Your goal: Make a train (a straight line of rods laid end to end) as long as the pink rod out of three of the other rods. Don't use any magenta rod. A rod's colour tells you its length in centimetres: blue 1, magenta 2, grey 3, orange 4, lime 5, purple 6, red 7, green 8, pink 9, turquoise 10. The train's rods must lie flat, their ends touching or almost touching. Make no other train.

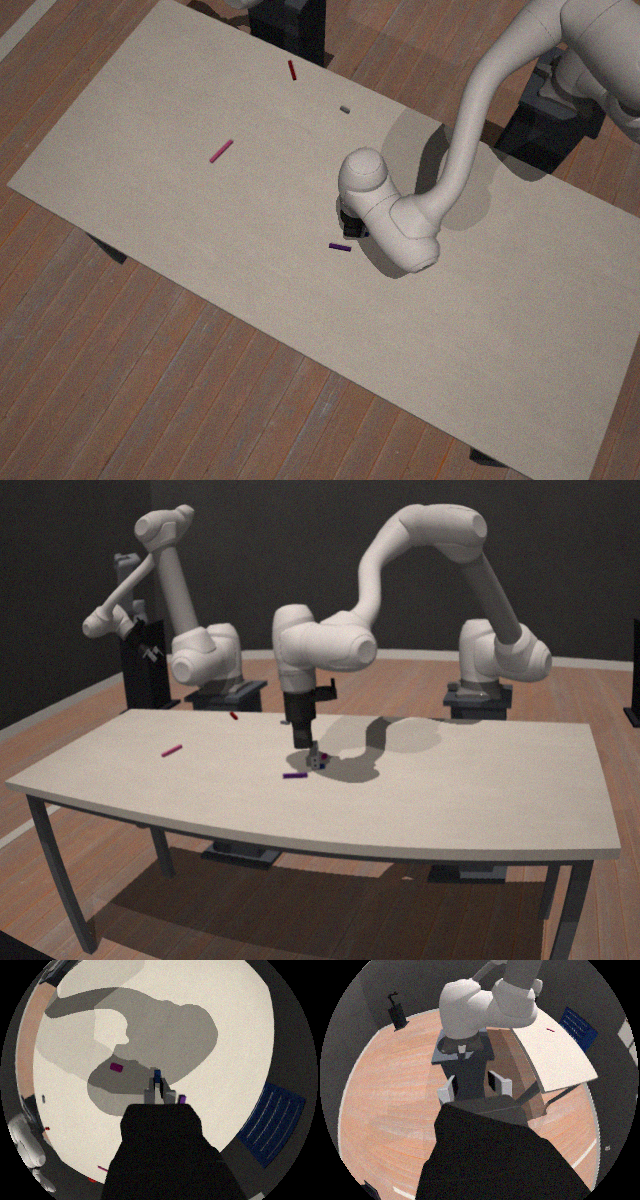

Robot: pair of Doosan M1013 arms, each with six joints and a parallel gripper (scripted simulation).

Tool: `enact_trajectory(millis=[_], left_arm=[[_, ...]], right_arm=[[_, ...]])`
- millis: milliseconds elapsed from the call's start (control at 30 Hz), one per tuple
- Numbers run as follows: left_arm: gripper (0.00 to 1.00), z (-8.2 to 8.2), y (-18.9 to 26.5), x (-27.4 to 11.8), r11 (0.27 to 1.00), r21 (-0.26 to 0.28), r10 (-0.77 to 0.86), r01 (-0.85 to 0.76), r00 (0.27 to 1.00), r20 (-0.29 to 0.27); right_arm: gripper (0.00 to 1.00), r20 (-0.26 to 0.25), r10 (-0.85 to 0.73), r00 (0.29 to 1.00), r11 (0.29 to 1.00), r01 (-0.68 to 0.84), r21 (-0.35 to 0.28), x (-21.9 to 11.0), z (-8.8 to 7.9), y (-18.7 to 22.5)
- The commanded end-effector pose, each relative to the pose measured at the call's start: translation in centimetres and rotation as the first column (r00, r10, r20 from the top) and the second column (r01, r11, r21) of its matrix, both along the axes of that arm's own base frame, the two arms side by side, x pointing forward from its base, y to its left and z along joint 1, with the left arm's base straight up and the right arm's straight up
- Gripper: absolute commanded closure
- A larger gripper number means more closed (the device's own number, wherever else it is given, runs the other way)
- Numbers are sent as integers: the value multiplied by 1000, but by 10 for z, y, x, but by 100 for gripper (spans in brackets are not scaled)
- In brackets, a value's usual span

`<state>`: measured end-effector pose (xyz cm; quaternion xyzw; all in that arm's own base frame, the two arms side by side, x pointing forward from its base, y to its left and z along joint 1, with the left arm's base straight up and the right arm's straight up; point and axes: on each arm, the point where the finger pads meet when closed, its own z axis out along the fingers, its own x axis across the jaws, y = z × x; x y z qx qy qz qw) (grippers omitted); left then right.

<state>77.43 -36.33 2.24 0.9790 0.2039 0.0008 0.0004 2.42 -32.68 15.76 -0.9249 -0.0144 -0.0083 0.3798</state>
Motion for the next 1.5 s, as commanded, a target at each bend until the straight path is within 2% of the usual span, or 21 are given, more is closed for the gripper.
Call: enact_trajectory(millis=[0,67,100,167,200,267,300,433,467,800,1000,1200,1467], left_arm=[[70,-1,3,-2,1000,0,-5,5,1000,-2],[70,-1,3,-2,1000,0,-5,5,1000,-2],[64,-1,3,-2,1000,0,-5,5,1000,-2],[64,-1,3,-2,1000,0,-5,5,1000,-2],[58,-1,3,-2,1000,0,-5,5,1000,-2],[58,-1,3,-2,1000,0,-5,5,1000,-2],[52,-1,3,-2,1000,0,-5,5,1000,-2],[52,-1,3,-2,1000,0,-5,5,1000,-2],[46,-1,3,-2,1000,0,-5,5,1000,-2],[46,-1,3,-2,1000,0,-5,5,1000,-2],[46,6,3,-3,1000,1,-5,5,1000,-4],[46,31,2,0,1000,-2,-5,5,1000,1],[46,75,2,0,1000,-2,-5,5,1000,1]], right_arm=[[0,11,-7,1000,1000,7,6,1,1,3],[0,11,-7,1000,1000,7,6,1,1,3],[0,11,-7,1000,1000,7,6,1,1,3],[0,11,-7,1000,1000,7,6,1,1,3],[0,11,-7,1000,1000,7,6,1,1,3],[0,11,-7,1000,1000,7,6,1,1,3],[0,11,-7,1000,1000,7,6,1,1,3],[0,11,-7,1000,1000,7,6,1,1,3],[0,11,-7,1000,1000,7,6,1,1,3],[0,11,-7,1000,1000,7,6,1,1,3],[0,11,-7,1000,1000,7,6,1,1,3],[0,11,-7,1000,1000,7,6,1,1,3],[0,11,-7,1000,1000,7,6,1,1,3]])
